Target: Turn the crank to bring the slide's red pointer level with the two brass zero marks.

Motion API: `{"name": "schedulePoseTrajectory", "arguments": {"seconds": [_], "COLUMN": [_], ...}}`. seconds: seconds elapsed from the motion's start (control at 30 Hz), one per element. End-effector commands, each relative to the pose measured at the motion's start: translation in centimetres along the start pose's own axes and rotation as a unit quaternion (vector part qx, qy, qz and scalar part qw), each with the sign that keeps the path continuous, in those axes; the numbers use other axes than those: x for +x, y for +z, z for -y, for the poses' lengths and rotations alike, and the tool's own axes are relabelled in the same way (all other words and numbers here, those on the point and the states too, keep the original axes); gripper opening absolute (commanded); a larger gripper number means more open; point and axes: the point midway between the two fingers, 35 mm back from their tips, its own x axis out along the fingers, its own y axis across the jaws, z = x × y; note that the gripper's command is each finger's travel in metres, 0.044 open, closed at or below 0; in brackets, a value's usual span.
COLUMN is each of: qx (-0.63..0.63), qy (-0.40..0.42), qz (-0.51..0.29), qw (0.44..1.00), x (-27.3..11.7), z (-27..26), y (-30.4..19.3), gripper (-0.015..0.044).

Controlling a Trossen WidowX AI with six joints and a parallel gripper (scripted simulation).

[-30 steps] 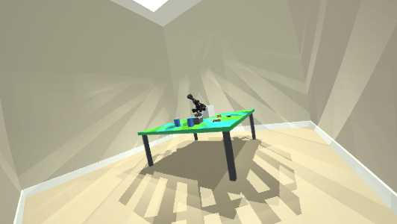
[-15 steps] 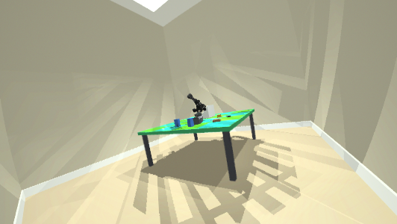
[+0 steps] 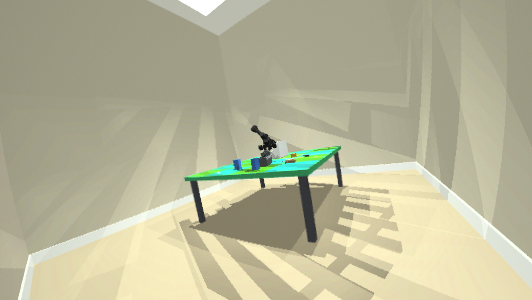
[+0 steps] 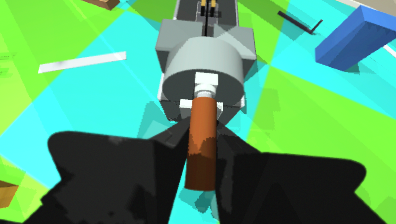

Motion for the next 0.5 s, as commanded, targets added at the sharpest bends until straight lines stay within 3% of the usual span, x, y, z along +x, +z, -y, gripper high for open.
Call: {"name": "schedulePoseTrajectory", "arguments": {"seconds": [0.0, 0.47], "qx": [-0.005, -0.005], "qy": [0.013, 0.013], "qz": [0.003, 0.003], "qw": [1.000, 1.000], "x": [-0.03, 0.10], "z": [-0.92, -1.32], "y": [-0.03, -0.15], "gripper": [0.0000, 0.0000]}}
